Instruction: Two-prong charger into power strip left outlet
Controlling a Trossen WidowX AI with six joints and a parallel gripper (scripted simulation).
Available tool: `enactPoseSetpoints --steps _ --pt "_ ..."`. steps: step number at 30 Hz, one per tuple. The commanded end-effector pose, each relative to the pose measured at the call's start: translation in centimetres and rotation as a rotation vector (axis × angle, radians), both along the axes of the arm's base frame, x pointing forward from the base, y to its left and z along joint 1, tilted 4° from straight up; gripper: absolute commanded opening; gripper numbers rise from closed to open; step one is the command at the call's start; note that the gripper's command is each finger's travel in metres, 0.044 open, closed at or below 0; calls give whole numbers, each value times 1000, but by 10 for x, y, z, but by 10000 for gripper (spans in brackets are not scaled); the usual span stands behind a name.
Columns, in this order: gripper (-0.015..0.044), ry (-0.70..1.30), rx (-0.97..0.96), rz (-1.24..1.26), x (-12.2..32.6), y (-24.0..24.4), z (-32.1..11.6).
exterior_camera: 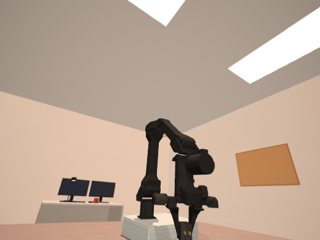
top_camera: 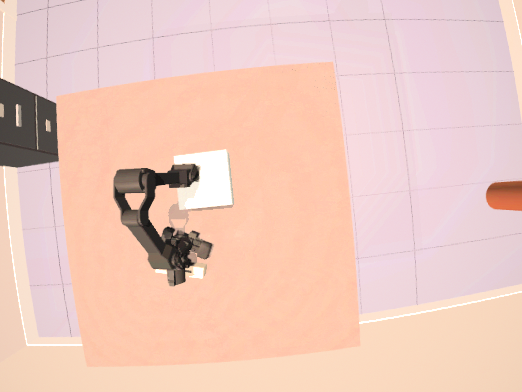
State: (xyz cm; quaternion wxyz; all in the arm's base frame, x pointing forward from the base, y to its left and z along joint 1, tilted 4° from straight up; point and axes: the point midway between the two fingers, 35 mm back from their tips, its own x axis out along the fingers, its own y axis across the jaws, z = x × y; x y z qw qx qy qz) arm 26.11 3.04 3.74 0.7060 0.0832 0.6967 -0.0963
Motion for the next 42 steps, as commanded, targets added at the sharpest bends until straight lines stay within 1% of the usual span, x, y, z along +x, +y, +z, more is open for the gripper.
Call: enactPoseSetpoints --steps 1,10,42 --pt "0 1 -8 52 5 -3 -6" --pt "0 3 -18 165 15 -10 -20" --pt "0 2 -23 215 50 -11 -22"
